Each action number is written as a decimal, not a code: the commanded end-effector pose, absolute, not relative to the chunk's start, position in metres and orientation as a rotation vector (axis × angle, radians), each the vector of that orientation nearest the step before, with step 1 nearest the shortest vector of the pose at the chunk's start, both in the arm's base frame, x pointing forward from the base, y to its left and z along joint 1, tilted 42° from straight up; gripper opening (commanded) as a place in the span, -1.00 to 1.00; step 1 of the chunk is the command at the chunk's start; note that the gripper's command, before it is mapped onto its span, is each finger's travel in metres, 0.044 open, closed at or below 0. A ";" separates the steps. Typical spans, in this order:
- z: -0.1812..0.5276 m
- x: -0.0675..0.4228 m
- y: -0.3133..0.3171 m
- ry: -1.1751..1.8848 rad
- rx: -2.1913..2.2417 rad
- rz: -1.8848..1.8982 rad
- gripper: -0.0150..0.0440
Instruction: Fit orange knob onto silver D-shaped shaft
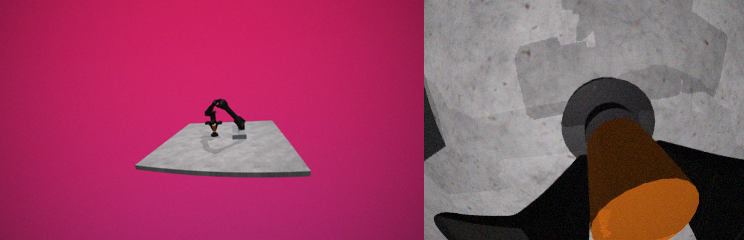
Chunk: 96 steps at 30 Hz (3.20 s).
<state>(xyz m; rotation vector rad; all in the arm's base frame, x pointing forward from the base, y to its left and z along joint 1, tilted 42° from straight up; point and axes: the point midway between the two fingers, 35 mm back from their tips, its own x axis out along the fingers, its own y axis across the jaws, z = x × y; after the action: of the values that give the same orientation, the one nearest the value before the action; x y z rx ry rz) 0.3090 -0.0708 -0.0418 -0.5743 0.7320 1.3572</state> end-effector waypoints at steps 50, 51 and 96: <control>-0.048 0.311 -0.065 0.590 -0.742 1.442 -0.49; -0.049 0.311 -0.064 0.590 -0.742 1.442 -0.49; -0.054 0.311 -0.060 0.595 -0.744 1.446 1.00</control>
<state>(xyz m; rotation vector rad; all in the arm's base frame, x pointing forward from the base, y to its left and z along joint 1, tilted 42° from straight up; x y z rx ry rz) 0.3104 -0.0600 -0.0538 -0.7433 0.5955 1.4454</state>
